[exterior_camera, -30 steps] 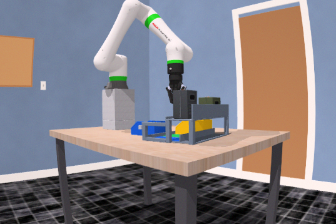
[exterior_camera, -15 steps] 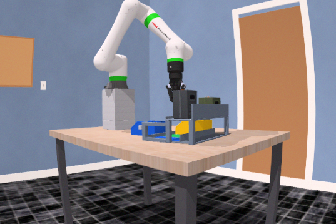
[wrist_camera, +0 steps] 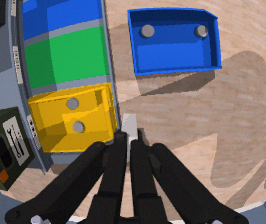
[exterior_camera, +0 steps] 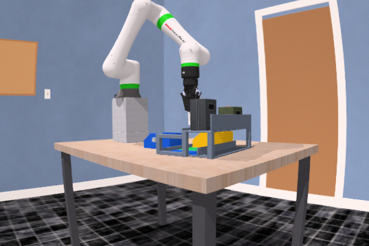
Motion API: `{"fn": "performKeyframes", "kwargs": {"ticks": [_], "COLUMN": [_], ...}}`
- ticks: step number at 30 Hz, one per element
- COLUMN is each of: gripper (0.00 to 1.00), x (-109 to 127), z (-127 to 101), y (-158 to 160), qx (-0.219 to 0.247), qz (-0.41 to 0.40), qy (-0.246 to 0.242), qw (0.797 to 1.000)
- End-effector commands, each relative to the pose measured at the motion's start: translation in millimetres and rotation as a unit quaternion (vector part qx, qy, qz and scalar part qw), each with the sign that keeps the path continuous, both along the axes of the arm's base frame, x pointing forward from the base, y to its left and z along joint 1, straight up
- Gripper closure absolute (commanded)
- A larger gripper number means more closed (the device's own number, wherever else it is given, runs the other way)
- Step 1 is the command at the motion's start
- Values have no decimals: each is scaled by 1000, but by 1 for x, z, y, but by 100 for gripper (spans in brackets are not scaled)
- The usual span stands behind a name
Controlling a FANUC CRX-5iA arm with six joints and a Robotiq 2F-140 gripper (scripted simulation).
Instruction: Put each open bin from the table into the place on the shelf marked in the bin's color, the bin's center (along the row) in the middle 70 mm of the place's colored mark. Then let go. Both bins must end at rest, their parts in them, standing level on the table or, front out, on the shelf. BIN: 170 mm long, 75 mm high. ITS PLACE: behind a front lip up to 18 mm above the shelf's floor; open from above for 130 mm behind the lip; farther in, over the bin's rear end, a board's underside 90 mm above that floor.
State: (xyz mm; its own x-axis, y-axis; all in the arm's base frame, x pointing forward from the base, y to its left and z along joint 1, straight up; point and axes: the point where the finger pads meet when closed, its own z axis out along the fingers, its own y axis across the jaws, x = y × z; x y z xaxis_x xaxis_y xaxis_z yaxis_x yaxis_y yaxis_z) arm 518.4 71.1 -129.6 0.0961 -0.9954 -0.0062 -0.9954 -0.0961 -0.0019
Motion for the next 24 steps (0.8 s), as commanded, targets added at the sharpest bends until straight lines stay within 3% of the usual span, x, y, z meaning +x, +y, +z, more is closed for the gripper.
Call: {"fn": "performKeyframes", "kwargs": {"ticks": [1, 9, 11, 12, 24], "gripper": [100, 100, 100, 100, 100], "x": [-8, -21, -21, -25, -45], "z": [6, 14, 14, 17, 28], "y": [-10, -25, -25, -30, -51], "qx": [-3, -2, -2, -2, -1], "qz": [-84, -208, -208, -253, -422], "qy": [-1, -1, -1, -1, 0], "qw": [996, 978, 978, 968, 907]}}
